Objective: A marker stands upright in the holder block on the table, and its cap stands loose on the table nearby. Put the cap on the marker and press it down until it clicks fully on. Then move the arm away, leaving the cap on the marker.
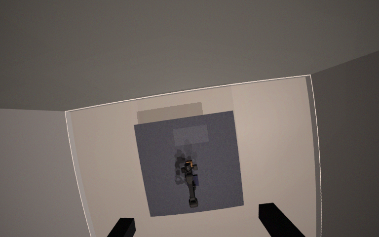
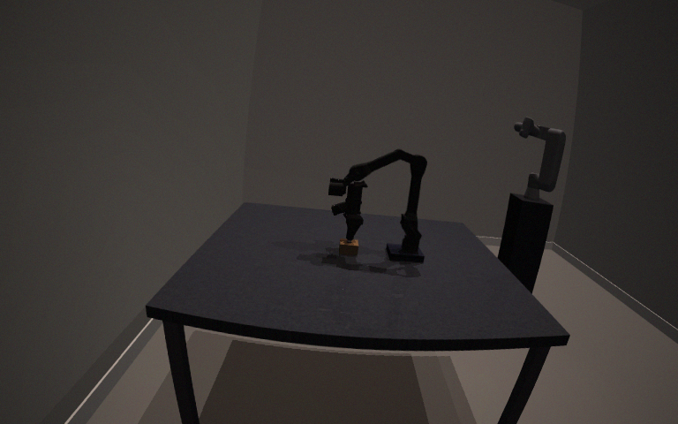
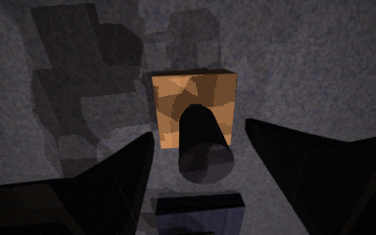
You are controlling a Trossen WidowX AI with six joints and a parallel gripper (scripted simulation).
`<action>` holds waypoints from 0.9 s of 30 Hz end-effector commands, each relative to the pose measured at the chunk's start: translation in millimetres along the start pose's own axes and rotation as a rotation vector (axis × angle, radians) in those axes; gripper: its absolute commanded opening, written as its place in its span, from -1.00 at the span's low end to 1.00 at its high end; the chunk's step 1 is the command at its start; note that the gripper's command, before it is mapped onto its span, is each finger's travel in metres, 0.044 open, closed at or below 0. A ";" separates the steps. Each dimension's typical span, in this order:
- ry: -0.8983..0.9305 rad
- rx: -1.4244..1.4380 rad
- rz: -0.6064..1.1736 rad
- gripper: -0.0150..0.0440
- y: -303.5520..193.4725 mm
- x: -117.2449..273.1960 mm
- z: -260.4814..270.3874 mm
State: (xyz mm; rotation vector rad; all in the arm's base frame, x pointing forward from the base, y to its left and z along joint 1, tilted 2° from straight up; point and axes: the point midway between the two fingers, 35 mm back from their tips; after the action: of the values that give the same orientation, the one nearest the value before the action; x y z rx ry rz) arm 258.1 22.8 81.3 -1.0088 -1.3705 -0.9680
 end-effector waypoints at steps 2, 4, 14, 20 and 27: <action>0.000 0.000 0.000 1.00 0.0 0.1 -0.1; 0.000 0.000 0.000 1.00 1.1 7.9 -0.3; 0.000 0.000 0.000 1.00 0.0 75.1 0.0; 0.000 -0.095 -0.001 0.47 -2.8 65.3 0.3; 0.000 -0.095 -0.001 -0.16 -2.8 65.3 0.3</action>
State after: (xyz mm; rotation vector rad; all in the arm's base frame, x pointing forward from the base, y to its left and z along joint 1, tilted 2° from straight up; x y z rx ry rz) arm 254.4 24.7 146.5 -1.0765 -1.3360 -1.0342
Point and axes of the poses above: the point midway between the two fingers, 35 mm back from their tips, its own x axis back along the fingers, its own z axis across the jaws, y = z × x, and after that the axes turned 7 degrees about x, right-handed
